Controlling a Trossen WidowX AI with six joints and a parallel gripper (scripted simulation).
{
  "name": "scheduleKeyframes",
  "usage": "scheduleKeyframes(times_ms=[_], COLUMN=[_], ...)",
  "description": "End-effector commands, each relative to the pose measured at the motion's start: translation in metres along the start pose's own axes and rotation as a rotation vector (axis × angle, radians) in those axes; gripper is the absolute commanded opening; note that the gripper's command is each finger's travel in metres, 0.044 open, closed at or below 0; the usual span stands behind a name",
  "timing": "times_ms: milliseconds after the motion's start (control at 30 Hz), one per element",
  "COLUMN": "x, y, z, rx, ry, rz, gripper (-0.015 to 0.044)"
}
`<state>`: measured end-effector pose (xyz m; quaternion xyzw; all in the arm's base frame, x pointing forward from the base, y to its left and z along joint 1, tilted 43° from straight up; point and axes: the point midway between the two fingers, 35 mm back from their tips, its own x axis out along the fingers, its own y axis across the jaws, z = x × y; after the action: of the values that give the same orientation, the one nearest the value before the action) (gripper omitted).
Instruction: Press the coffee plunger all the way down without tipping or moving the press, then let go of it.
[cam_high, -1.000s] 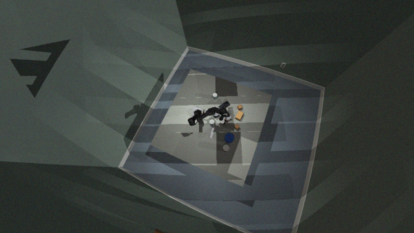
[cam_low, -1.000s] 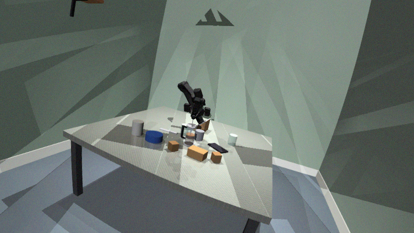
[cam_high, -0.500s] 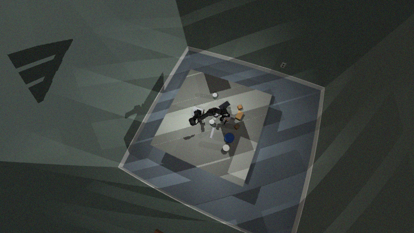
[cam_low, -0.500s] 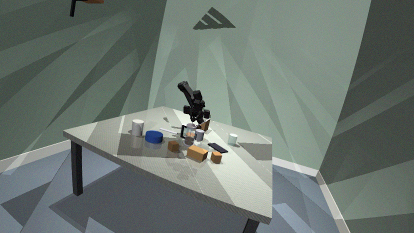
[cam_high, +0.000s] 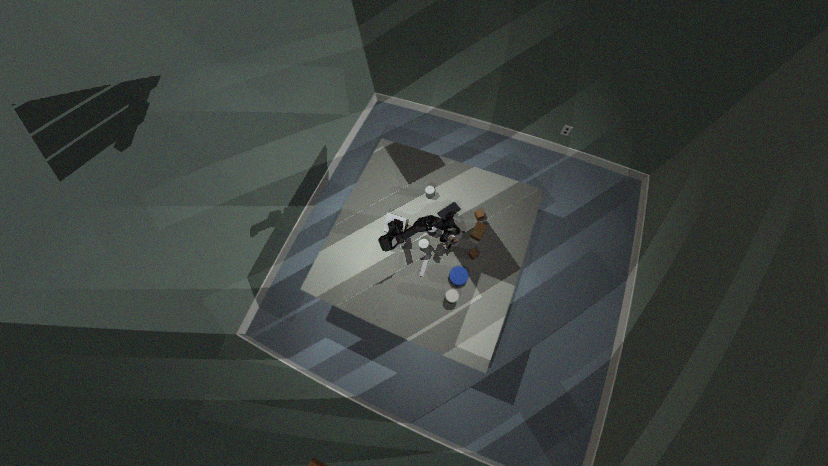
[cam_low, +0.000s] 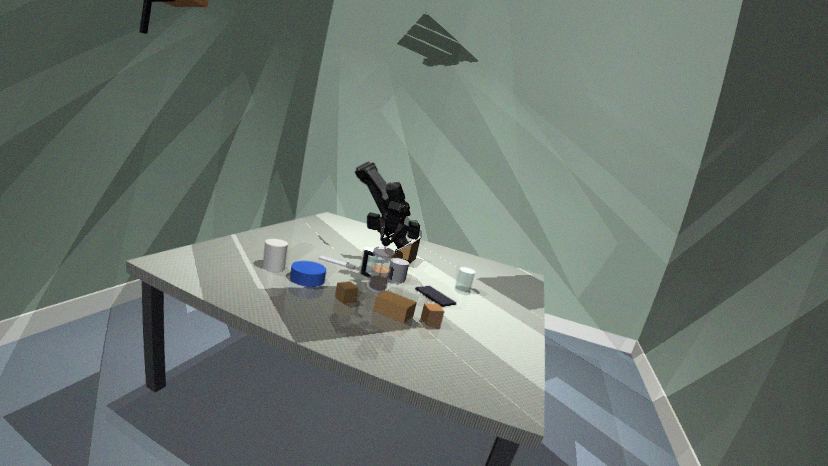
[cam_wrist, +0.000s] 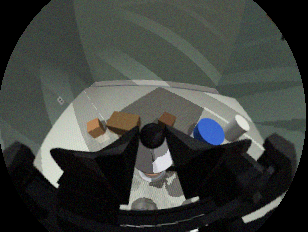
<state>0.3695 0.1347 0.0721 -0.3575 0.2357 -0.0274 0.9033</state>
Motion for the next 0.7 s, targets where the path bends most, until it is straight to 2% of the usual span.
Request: scheduleKeyframes(times_ms=[0, 667], x=[0.0049, 0.0046], y=[-0.0001, 0.0014], z=[-0.0101, -0.0093], rx=[-0.021, -0.021], ry=[0.032, 0.032], rz=[-0.009, -0.009], gripper=[0.0126, 0.0126])
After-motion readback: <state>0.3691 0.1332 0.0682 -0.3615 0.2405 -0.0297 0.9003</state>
